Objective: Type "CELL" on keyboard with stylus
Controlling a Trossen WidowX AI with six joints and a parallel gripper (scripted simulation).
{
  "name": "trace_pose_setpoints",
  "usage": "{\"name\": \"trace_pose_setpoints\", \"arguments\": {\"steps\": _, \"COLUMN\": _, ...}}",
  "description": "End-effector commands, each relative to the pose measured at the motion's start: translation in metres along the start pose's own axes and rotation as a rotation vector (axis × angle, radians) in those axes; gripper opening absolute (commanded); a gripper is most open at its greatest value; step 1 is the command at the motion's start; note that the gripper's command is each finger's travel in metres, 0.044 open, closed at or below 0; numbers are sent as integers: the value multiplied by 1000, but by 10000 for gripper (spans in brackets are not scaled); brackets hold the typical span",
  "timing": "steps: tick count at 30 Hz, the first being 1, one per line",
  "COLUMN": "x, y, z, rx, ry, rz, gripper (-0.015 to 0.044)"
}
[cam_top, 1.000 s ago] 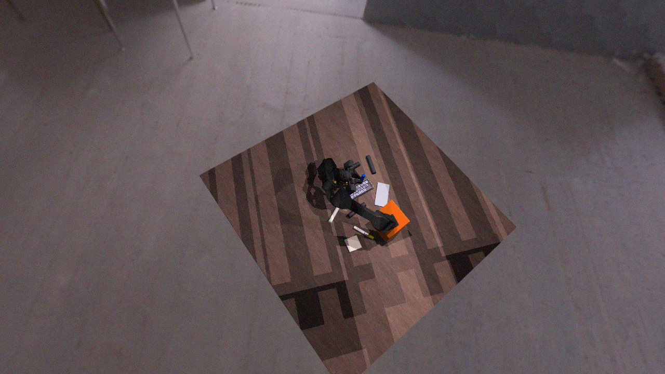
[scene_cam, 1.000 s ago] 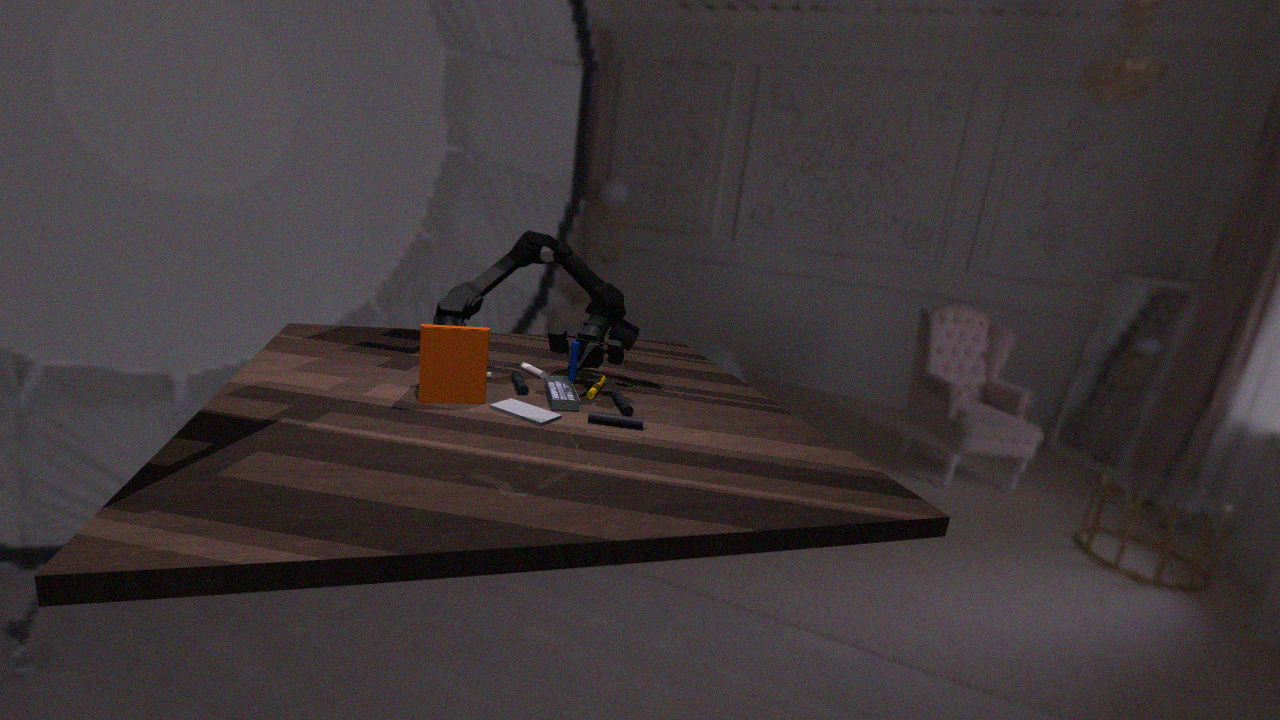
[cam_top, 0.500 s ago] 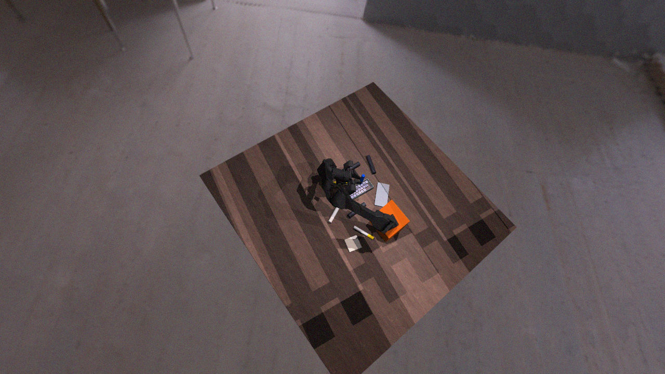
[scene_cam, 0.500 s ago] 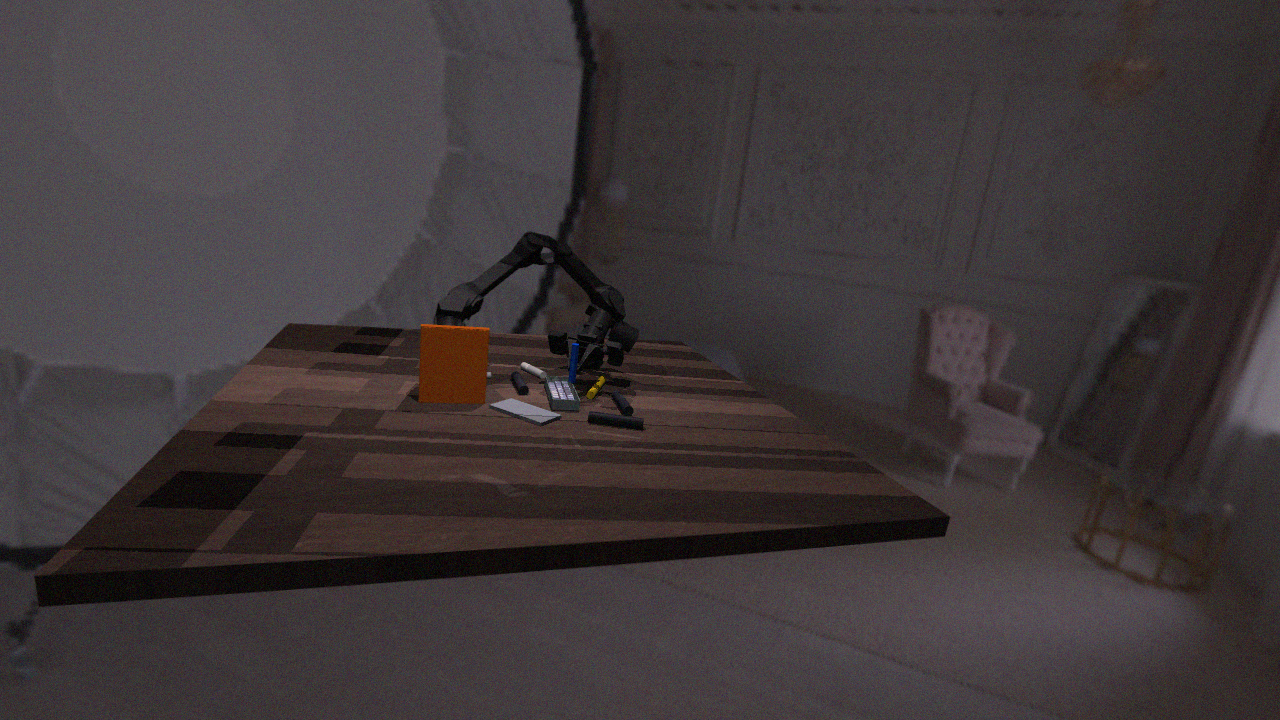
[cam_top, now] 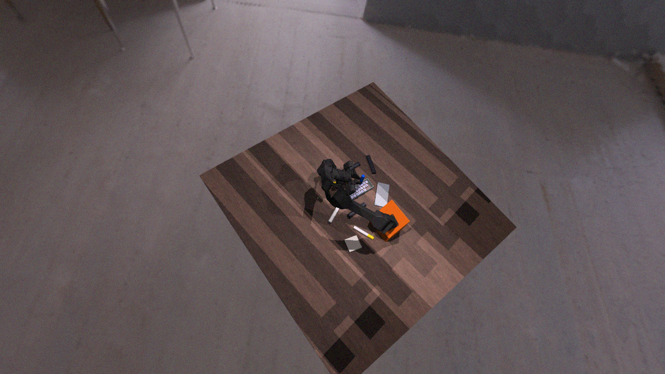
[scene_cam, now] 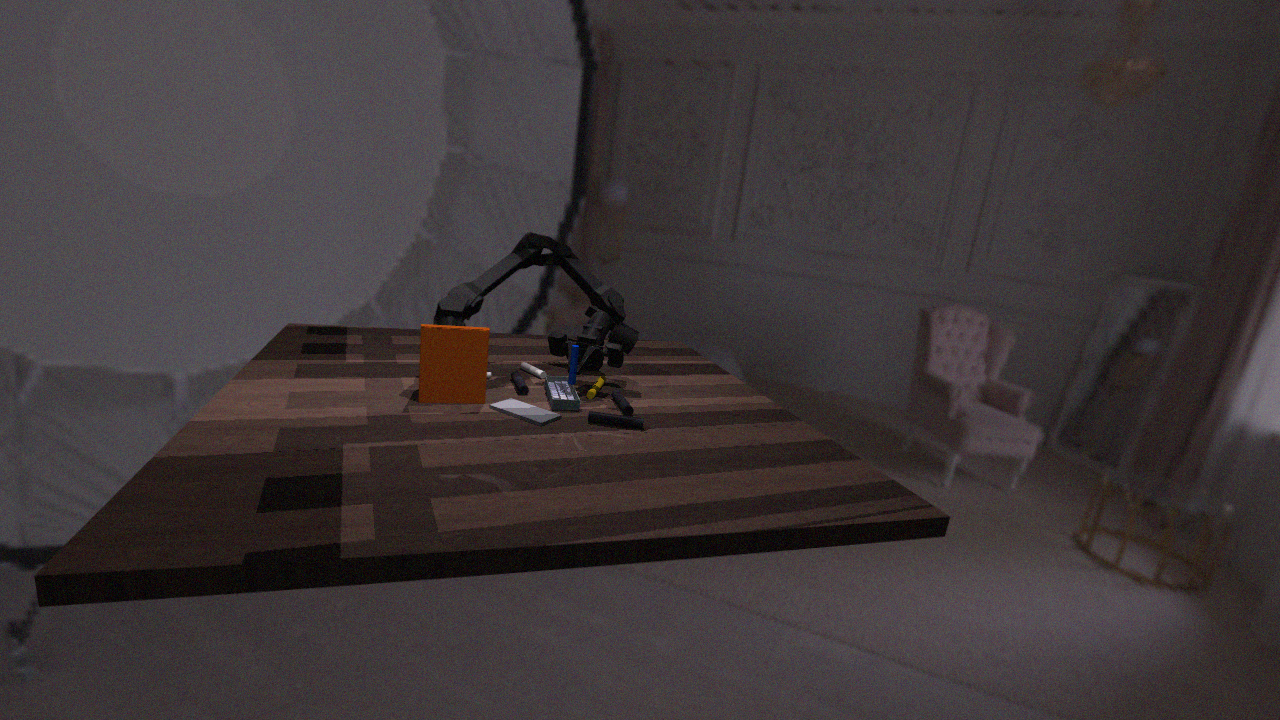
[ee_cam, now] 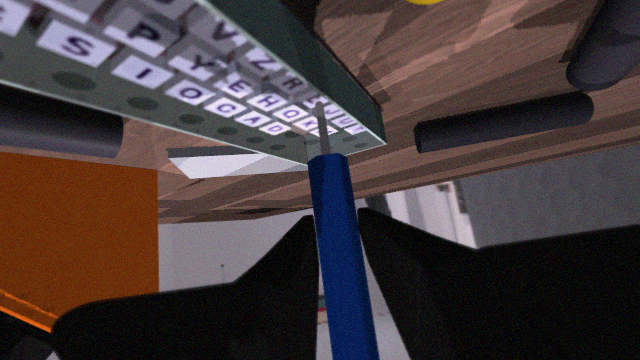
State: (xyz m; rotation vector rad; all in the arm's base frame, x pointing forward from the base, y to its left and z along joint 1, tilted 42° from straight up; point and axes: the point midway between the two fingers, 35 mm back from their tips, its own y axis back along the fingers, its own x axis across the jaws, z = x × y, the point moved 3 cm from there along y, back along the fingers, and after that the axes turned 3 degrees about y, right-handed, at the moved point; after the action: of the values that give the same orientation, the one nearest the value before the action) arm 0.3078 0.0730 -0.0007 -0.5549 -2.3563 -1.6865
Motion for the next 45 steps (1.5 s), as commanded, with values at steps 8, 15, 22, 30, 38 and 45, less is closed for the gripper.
{"name": "trace_pose_setpoints", "arguments": {"steps": 8, "x": 0, "y": -4, "z": 5, "rx": -1, "ry": -4, "rz": 3, "gripper": 81}}
{"name": "trace_pose_setpoints", "arguments": {"steps": 15, "x": 0, "y": -3, "z": 5, "rx": -1, "ry": -4, "rz": 3, "gripper": 81}}
{"name": "trace_pose_setpoints", "arguments": {"steps": 22, "x": 0, "y": -2, "z": 3, "rx": -1, "ry": -4, "rz": 3, "gripper": 81}}
{"name": "trace_pose_setpoints", "arguments": {"steps": 30, "x": 3, "y": 15, "z": -28, "rx": 1, "ry": -5, "rz": 3, "gripper": 81}}
{"name": "trace_pose_setpoints", "arguments": {"steps": 38, "x": 2, "y": 13, "z": -27, "rx": -6, "ry": -18, "rz": 3, "gripper": 65}}
{"name": "trace_pose_setpoints", "arguments": {"steps": 45, "x": 1, "y": 8, "z": -15, "rx": -1, "ry": -5, "rz": 3, "gripper": 0}}
